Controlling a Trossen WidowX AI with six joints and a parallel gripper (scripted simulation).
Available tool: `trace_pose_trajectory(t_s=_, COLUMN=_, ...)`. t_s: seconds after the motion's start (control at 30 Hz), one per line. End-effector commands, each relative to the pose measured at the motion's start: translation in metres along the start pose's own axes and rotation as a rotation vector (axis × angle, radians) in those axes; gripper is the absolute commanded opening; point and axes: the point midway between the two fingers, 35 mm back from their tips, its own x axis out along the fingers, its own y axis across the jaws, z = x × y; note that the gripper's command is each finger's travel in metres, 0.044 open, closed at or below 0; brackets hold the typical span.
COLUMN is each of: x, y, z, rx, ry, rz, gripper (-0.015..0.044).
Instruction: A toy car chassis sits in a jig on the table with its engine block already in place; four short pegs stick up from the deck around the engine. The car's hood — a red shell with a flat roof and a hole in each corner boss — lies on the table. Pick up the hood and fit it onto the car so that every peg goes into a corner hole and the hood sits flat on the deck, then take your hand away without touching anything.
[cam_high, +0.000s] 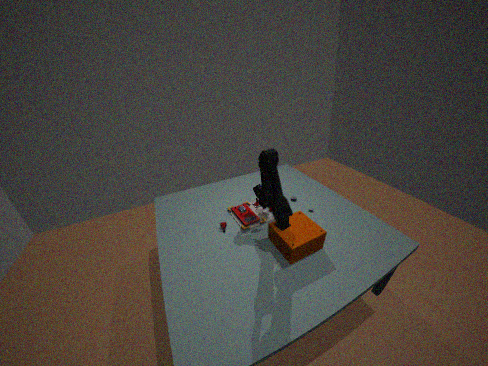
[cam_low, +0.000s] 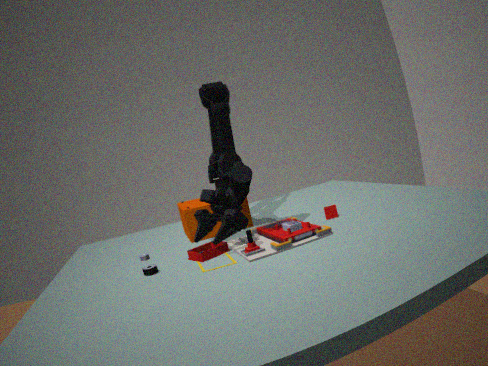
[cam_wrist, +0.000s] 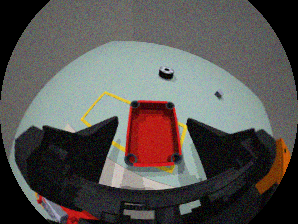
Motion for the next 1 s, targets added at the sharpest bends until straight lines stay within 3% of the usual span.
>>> trace_pose_trajectory(t_s=0.0, x=0.002, y=-0.001, z=-0.003, rx=-0.005, ry=0.005, rz=0.002, gripper=0.044)
trace_pose_trajectory(t_s=0.97, x=0.009, y=-0.001, z=-0.014, rx=-0.005, ry=0.005, rz=0.002, gripper=0.044)
